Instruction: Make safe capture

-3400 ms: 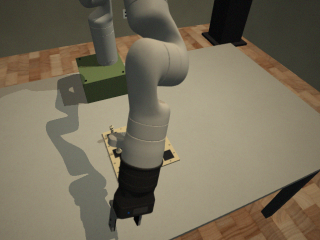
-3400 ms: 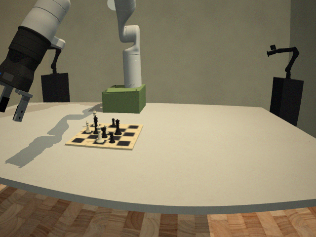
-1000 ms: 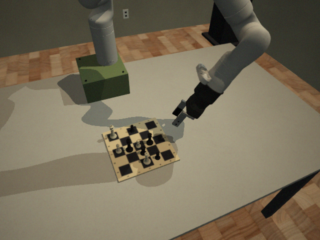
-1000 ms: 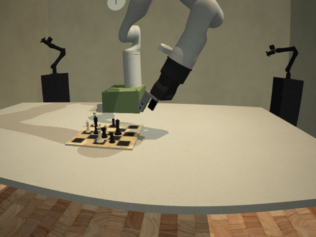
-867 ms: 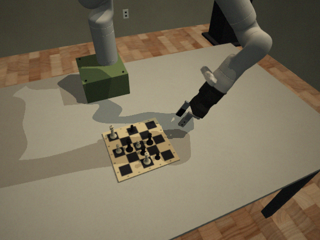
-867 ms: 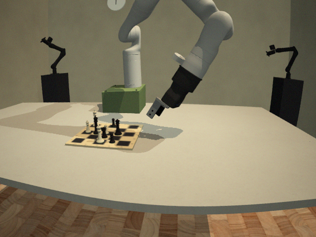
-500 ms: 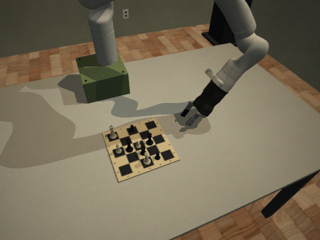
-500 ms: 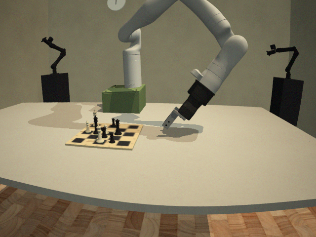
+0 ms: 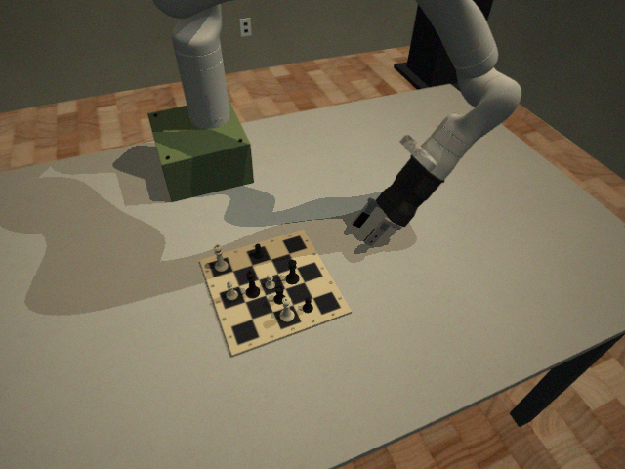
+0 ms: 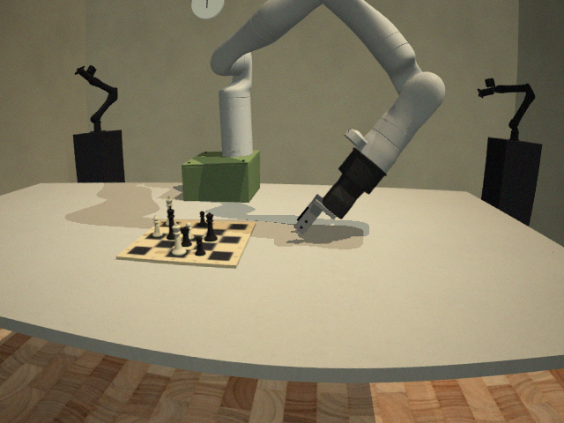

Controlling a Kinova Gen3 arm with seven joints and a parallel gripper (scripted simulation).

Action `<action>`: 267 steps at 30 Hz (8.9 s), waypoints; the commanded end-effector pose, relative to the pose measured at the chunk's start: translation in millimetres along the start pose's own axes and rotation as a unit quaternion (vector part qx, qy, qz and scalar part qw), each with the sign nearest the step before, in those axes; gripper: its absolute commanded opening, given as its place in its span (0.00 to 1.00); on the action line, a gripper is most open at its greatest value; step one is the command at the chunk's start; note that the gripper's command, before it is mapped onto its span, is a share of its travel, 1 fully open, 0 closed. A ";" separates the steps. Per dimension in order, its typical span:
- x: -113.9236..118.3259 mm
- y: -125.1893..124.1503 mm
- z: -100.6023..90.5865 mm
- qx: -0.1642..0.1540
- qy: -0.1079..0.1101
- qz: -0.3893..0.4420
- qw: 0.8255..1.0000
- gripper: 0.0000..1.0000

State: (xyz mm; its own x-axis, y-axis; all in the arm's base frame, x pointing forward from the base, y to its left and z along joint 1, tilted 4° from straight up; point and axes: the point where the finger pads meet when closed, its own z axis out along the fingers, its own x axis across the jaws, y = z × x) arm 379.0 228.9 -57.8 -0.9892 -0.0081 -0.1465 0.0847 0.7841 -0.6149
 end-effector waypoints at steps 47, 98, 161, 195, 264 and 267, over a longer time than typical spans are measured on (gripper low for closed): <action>-1.2 -5.3 -8.0 -0.001 0.000 0.000 1.000 1.00; -3.4 -179.8 5.2 -0.186 0.155 0.273 0.931 1.00; 23.9 -245.7 56.7 -0.294 0.080 0.117 0.945 1.00; 21.9 -220.9 66.4 -0.313 -0.050 -0.266 0.910 0.68; 24.5 -199.5 95.2 -0.313 -0.050 -0.266 0.910 0.68; 24.6 -198.6 96.4 -0.313 -0.050 -0.266 0.910 0.68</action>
State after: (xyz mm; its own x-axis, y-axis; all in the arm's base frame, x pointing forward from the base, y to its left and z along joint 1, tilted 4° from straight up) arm 350.9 10.7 -11.2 -0.8555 -0.5153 -0.0514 -0.5121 0.8565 -0.0644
